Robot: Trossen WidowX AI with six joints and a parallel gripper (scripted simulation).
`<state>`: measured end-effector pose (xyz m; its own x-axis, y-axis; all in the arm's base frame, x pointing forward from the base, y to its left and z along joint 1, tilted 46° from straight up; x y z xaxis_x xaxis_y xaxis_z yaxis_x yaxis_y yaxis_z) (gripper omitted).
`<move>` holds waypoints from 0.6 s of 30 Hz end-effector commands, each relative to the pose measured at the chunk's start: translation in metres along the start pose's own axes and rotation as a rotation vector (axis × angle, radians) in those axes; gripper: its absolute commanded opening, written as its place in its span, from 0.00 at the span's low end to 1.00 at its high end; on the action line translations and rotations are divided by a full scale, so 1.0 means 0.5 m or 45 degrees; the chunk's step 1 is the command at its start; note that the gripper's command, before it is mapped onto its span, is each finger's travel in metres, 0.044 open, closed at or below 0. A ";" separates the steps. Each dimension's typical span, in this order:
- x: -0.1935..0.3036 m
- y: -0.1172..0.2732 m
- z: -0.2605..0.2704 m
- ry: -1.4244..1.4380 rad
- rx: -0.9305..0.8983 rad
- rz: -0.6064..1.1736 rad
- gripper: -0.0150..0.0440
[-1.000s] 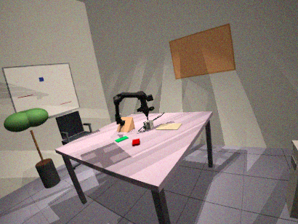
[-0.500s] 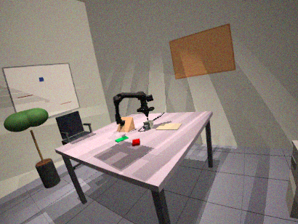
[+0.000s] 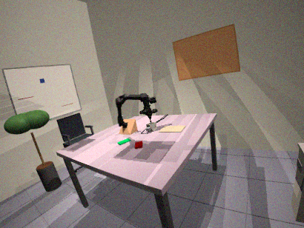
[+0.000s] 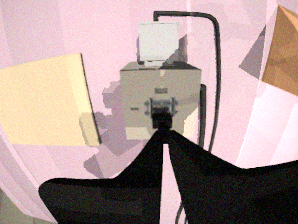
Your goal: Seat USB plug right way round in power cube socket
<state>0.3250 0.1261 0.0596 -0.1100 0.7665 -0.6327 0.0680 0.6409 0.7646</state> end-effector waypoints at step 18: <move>0.000 -0.007 -0.002 0.007 0.006 0.004 0.25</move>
<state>0.3248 0.1246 0.0580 -0.1099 0.7673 -0.6318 0.0690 0.6400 0.7653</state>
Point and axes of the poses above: the point midway between the two fingers, 35 mm back from their tips, its own y axis back along the fingers, its own z axis across the jaws, x = y × z, the point moved 8 cm from there along y, back along the fingers, and after that the axes turned 7 degrees about y, right-handed, at the moved point
